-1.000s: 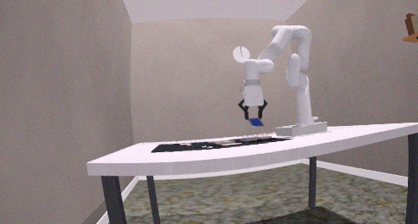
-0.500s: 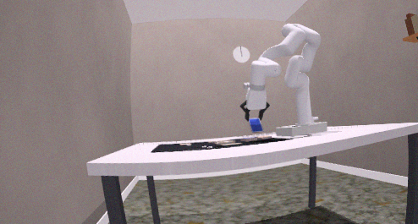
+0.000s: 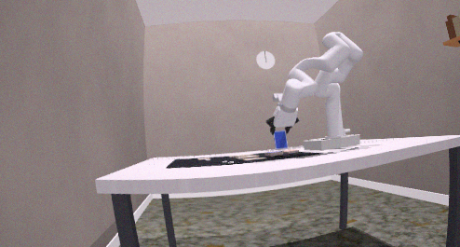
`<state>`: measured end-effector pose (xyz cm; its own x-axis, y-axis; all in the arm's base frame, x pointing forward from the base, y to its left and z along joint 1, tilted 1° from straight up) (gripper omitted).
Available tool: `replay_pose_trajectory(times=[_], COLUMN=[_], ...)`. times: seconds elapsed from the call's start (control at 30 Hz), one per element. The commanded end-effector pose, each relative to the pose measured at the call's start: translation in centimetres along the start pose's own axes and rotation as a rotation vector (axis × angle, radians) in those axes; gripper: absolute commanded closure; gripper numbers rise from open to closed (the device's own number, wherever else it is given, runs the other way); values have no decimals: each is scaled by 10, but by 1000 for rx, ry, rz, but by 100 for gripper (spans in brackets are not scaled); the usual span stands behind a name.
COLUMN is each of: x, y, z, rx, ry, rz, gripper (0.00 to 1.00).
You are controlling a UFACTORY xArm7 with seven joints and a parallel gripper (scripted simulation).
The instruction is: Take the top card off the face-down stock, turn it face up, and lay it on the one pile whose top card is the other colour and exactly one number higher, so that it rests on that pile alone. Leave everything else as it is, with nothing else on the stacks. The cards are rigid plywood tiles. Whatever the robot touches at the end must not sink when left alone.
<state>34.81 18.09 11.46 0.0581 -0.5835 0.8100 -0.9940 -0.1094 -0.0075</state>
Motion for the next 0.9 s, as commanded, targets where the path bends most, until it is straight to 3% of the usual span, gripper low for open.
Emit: replay_pose_trajectory(times=[0.0,0.37,0.87], x=[-8,-26,-33], y=[-3,-3,-3], z=[-1,3,5], rx=[-10,-13,-14], ry=[116,323,412], rz=[3,3,2], gripper=[26,26,26])
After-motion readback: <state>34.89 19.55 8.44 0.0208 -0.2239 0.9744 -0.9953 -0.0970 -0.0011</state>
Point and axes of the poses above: the point where the finger pads meet when closed, its own z axis out along the fingers, its own y axis across the jaws, x = y × z, the point moved 7 cm from there along -z, back along the fingers, and after that the axes turned 1 degree about -z, right-handed, at the moved point
